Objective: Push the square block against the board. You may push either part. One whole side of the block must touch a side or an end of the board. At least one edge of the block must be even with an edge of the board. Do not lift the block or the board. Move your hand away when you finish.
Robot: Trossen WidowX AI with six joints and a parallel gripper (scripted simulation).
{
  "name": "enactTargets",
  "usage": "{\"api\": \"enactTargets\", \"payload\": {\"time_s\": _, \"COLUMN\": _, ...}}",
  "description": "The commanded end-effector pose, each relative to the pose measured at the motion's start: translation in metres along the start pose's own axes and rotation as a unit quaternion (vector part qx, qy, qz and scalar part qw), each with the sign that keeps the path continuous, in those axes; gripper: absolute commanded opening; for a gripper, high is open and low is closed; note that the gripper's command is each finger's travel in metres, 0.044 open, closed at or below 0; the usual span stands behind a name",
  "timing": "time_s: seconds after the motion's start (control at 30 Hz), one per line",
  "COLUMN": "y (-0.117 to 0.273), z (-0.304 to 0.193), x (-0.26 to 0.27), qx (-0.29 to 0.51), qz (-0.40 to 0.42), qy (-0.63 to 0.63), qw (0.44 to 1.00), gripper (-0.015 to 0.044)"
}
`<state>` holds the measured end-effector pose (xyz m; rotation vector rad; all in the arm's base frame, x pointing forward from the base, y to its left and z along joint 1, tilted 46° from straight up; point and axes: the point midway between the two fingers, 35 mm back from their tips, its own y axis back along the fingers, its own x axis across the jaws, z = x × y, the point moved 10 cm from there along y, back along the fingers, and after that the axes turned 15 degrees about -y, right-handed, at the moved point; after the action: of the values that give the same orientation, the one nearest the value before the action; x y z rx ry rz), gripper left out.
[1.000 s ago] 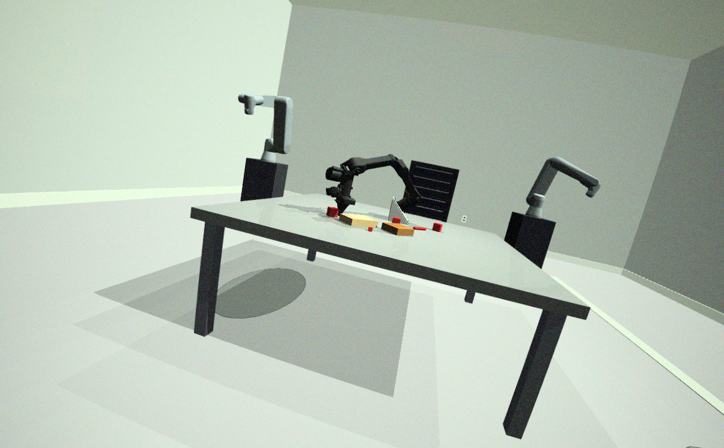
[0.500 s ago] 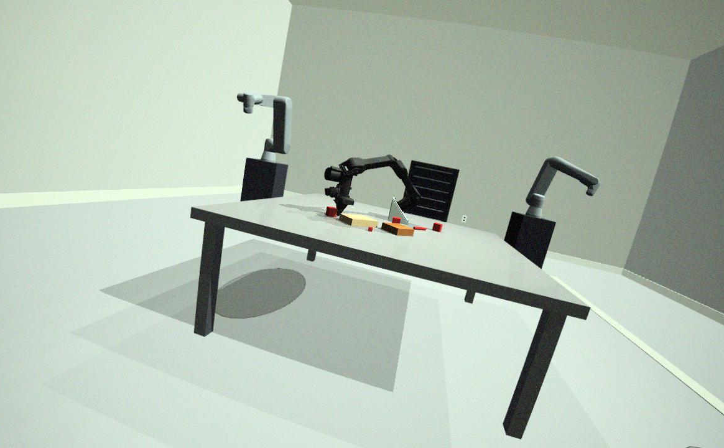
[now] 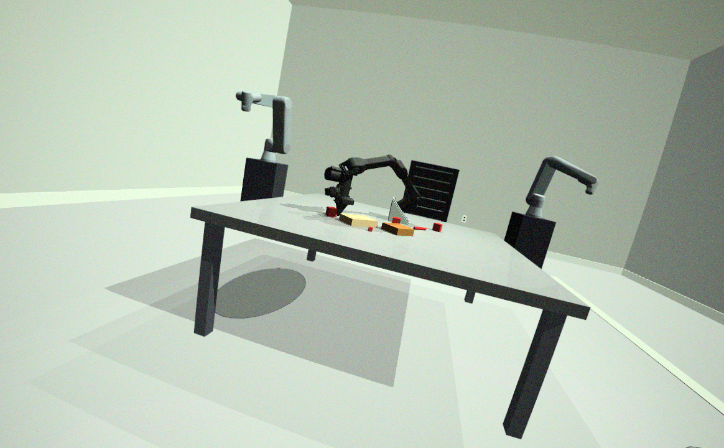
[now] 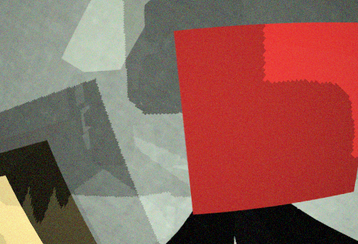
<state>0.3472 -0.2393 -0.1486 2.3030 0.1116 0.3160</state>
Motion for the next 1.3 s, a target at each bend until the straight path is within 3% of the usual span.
{"api": "enactTargets", "payload": {"time_s": 0.0, "y": 0.0, "z": 0.0, "x": 0.0, "qx": -0.001, "qz": -0.002, "qy": -0.002, "qw": 1.0, "gripper": 0.0}}
{"api": "enactTargets", "payload": {"time_s": 1.27, "y": 0.0, "z": -0.021, "x": -0.007, "qx": 0.009, "qz": -0.003, "qy": 0.013, "qw": 1.0, "gripper": 0.0}}
